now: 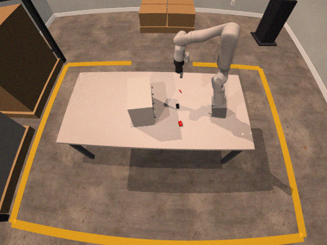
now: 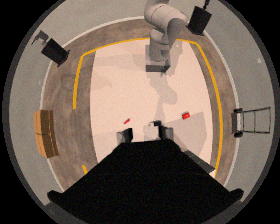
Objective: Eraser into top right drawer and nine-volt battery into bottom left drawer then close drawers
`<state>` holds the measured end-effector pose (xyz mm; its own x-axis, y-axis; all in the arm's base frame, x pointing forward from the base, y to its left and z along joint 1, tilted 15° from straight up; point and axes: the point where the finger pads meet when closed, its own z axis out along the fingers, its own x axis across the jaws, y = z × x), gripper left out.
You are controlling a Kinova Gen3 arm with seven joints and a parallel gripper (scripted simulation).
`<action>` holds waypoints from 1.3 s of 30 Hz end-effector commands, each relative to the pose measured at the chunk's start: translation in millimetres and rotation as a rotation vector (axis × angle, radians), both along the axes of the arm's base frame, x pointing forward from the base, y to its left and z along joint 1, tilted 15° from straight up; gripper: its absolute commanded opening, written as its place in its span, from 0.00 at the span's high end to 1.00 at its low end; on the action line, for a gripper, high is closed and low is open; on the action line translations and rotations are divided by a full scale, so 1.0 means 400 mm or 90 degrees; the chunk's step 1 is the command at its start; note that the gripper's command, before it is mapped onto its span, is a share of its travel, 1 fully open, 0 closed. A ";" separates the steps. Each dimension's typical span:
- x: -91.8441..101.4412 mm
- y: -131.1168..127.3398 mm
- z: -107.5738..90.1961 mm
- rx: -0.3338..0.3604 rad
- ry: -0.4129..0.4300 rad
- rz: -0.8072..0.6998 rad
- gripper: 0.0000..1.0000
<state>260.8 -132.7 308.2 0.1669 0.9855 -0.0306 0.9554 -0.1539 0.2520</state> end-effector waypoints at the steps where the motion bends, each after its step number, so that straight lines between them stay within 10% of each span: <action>1: 0.011 -0.001 0.007 -0.006 -0.008 0.006 0.00; 39: 0.011 -0.001 0.007 -0.006 -0.008 0.006 0.00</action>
<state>261.1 -132.1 308.2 0.1645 0.9859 -0.0306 0.9558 -0.1517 0.2520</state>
